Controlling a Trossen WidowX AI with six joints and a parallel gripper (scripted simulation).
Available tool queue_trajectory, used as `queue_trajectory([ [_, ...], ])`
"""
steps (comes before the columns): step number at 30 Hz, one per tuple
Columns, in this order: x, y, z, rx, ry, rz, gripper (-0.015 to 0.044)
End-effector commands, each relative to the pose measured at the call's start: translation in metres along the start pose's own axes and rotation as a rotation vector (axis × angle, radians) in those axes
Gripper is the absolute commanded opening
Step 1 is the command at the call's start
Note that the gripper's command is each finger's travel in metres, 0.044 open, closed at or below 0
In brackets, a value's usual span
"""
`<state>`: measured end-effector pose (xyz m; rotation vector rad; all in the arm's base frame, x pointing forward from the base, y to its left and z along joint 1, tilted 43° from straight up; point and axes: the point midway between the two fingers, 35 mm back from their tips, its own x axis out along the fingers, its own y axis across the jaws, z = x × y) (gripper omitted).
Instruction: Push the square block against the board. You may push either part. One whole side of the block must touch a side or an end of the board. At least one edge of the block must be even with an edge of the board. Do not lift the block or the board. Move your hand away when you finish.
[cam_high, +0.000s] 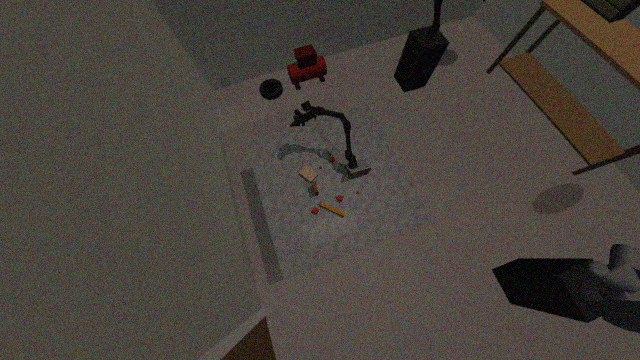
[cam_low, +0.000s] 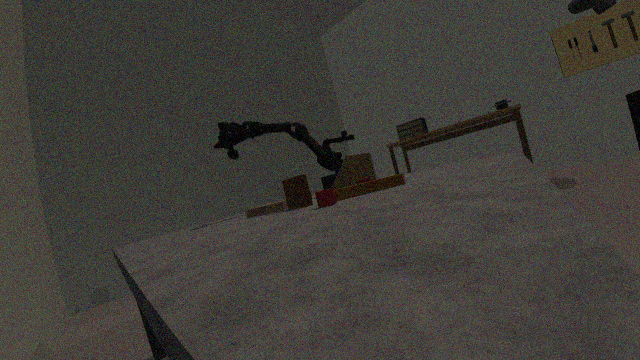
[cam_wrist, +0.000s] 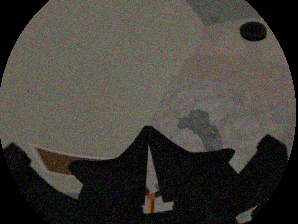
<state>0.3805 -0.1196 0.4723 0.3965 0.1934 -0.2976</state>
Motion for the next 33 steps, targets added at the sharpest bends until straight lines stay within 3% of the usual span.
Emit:
queue_trajectory([
  [1, 0.032, 0.005, -0.034, 0.004, 0.116, -0.039, 0.0000],
  [15, 0.104, 0.033, -0.182, -0.090, 0.512, -0.185, 0.0000],
  [33, 0.125, 0.044, -0.355, -0.392, 0.875, -0.452, 0.0000],
])
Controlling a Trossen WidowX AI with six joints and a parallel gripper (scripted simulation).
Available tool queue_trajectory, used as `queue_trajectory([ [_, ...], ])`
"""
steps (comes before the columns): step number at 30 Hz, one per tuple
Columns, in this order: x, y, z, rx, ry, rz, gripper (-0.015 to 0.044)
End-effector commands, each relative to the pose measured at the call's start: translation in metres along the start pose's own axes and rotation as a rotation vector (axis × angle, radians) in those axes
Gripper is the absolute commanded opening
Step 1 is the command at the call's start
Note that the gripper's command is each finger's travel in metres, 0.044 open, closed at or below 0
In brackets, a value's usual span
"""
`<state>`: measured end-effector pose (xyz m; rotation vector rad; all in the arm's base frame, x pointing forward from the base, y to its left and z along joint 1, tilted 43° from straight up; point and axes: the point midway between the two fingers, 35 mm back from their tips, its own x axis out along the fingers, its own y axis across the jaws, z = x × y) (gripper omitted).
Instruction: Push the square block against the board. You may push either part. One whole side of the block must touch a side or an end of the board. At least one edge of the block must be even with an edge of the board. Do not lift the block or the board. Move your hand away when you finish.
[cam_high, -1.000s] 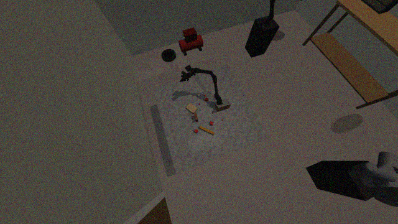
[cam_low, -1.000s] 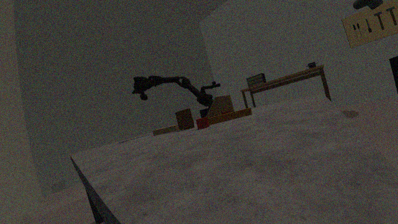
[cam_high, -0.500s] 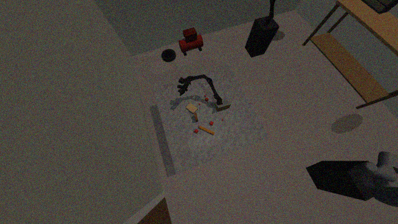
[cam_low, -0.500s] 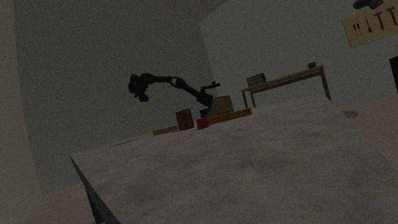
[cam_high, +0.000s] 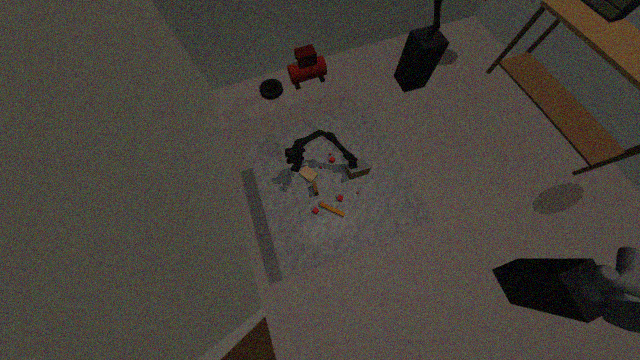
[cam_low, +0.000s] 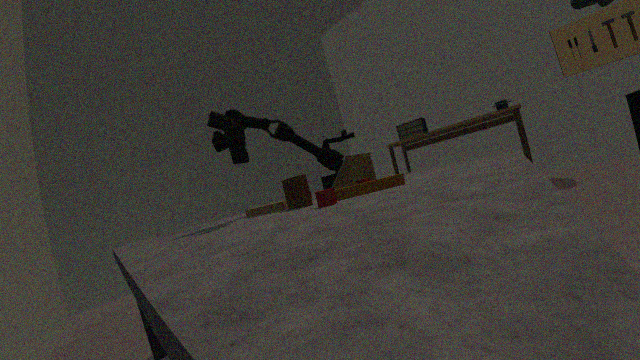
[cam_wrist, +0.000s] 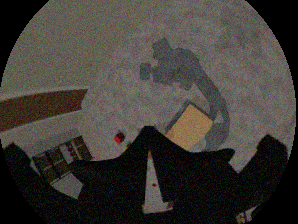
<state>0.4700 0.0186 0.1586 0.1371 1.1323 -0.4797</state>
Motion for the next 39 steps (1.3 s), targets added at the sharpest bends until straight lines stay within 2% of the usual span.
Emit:
queue_trajectory([
  [1, 0.020, 0.018, -0.024, -0.074, 0.055, -0.087, 0.0000],
  [19, 0.091, 0.058, -0.128, -0.430, 0.210, -0.492, 0.0000],
  [24, 0.093, 0.058, -0.129, -0.434, 0.211, -0.496, 0.0000],
  [29, 0.133, 0.036, -0.132, -0.434, 0.209, -0.497, 0.0000],
  [39, 0.133, 0.034, -0.136, -0.434, 0.210, -0.497, 0.0000],
])
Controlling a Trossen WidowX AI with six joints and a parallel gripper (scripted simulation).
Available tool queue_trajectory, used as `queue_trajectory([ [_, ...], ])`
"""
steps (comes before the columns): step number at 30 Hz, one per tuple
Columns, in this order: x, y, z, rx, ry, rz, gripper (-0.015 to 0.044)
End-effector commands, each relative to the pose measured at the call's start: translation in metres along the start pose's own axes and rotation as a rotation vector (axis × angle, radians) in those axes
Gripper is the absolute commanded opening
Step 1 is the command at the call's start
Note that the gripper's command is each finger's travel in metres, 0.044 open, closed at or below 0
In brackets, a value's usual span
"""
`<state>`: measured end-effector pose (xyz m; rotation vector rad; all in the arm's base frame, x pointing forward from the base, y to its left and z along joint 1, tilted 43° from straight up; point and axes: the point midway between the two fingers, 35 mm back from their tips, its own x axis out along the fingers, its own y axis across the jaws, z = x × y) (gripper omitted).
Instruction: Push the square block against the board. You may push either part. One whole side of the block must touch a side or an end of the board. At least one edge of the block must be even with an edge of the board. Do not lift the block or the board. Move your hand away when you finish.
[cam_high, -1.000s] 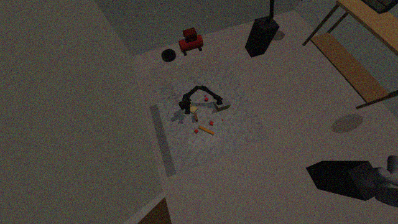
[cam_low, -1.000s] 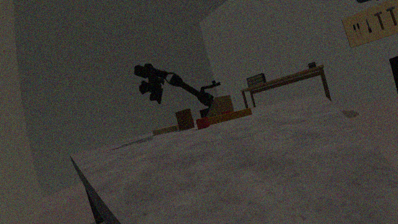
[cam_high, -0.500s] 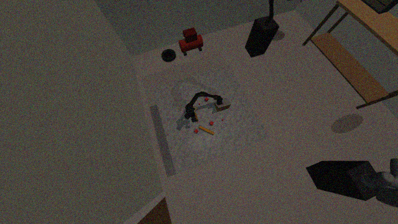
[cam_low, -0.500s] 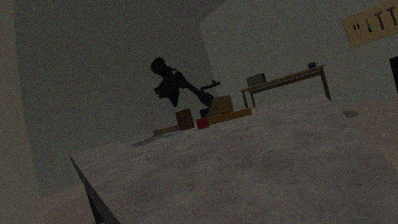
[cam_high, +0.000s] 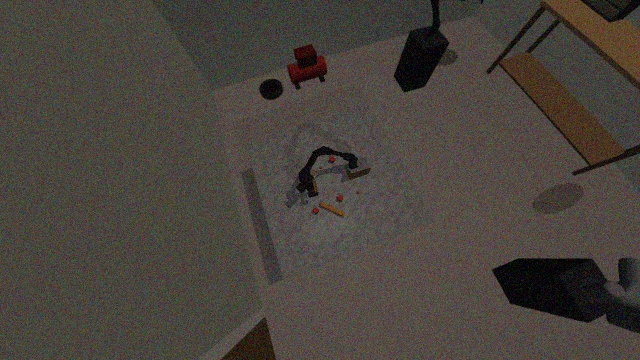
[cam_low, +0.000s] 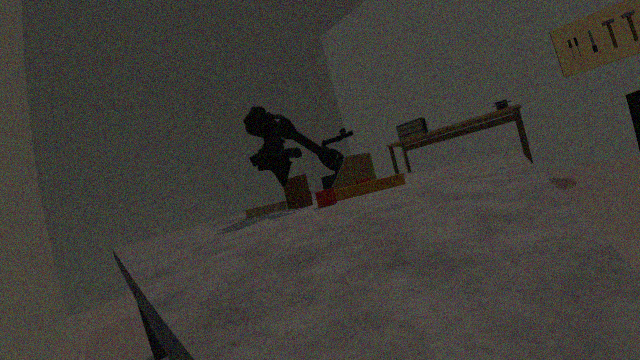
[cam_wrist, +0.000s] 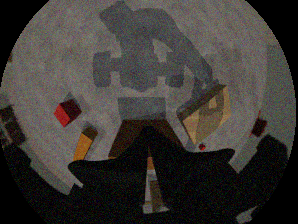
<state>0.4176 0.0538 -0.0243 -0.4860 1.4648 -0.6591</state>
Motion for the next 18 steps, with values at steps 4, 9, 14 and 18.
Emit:
queue_trajectory([
  [4, -0.002, 0.001, -0.006, -0.005, -0.010, -0.002, 0.0000],
  [9, -0.002, 0.001, -0.011, -0.005, -0.010, -0.002, 0.0000],
  [14, -0.003, 0.001, -0.017, -0.005, -0.010, -0.001, 0.0000],
  [18, -0.003, 0.002, -0.021, -0.005, -0.009, -0.001, 0.0000],
])
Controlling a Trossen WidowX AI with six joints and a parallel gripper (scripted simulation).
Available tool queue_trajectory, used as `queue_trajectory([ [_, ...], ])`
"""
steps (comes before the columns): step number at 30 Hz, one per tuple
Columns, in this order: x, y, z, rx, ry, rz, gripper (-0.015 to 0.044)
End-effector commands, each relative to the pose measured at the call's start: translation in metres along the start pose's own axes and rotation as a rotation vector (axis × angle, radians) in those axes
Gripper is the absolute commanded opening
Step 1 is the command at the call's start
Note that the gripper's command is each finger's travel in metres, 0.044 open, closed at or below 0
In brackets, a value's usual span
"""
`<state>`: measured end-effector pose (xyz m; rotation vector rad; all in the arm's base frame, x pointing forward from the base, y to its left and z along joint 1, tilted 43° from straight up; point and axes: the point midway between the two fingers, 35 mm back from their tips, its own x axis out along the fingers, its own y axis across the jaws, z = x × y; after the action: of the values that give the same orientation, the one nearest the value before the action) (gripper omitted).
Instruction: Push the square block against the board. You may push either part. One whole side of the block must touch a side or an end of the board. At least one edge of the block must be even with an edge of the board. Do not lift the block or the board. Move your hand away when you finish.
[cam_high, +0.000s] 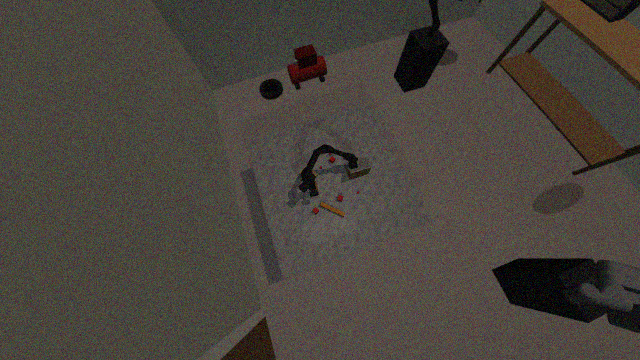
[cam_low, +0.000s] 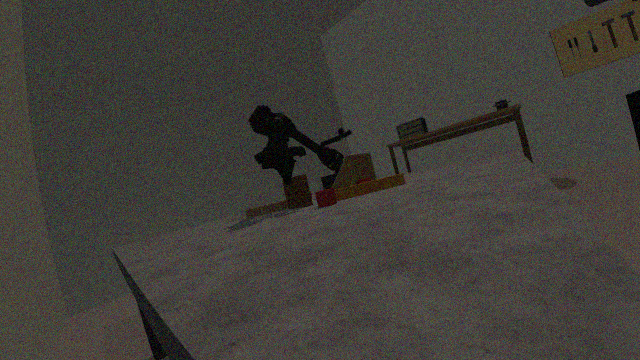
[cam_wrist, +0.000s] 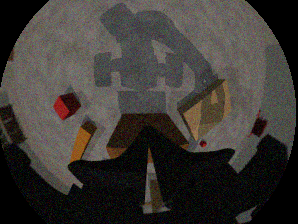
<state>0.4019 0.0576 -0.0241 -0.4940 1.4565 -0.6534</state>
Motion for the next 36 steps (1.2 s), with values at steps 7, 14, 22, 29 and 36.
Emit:
queue_trajectory([
  [7, 0.000, 0.001, -0.013, -0.001, 0.001, 0.000, 0.0000],
  [14, 0.000, 0.001, -0.021, -0.001, 0.002, 0.001, 0.0000],
  [22, 0.000, 0.001, -0.030, -0.001, 0.002, 0.000, 0.0000],
  [29, 0.000, 0.001, -0.038, -0.002, 0.003, 0.000, 0.0000],
  [36, 0.001, 0.000, -0.041, -0.002, 0.003, 0.000, 0.0000],
])
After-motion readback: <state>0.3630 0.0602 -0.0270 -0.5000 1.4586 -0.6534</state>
